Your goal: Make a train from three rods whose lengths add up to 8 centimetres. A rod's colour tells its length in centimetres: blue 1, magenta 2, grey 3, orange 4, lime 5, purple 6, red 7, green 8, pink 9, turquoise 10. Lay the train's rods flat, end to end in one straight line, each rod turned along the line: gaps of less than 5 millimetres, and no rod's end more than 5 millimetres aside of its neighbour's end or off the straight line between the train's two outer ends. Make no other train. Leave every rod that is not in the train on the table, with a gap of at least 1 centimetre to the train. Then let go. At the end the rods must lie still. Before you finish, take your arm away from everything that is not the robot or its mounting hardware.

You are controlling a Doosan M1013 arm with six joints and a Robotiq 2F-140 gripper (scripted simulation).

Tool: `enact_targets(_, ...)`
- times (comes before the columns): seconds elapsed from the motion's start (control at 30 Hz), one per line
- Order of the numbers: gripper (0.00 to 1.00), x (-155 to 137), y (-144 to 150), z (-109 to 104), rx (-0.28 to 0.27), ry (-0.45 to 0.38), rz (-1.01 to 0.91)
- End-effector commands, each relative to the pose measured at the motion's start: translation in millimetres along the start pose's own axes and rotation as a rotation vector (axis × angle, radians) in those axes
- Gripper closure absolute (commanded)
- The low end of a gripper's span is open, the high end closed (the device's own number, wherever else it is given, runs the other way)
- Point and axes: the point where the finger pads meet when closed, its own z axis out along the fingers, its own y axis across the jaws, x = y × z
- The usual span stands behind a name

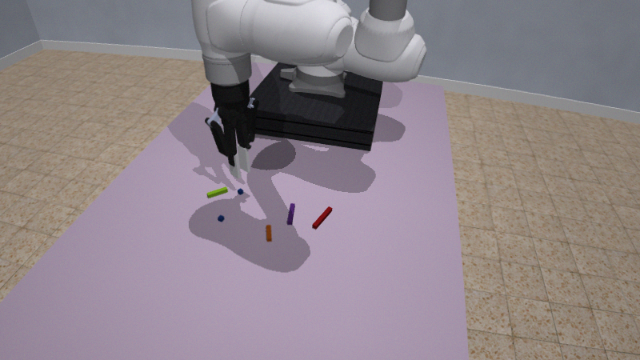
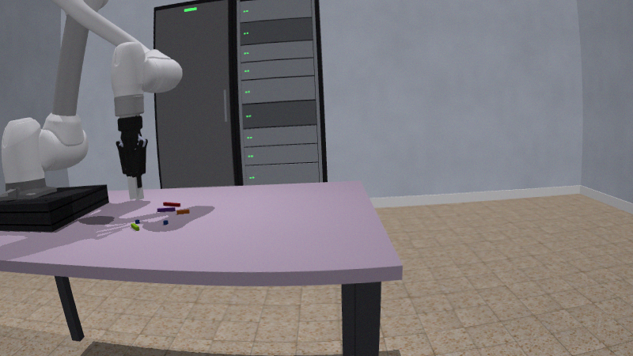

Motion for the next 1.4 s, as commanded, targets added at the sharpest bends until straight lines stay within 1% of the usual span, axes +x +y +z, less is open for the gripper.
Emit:
enact_targets(0.0, 0.85, 0, 0, 0, 0.000, 0.000, 0.000)
enact_targets(0.63, 0.85, 0, 0, 4, 0.000, 0.000, 0.000)
enact_targets(0.97, 0.85, 0, 0, 13, 0.000, 0.000, 0.000)
enact_targets(1.37, 0.85, 0, 0, 31, 0.000, 0.000, 0.000)
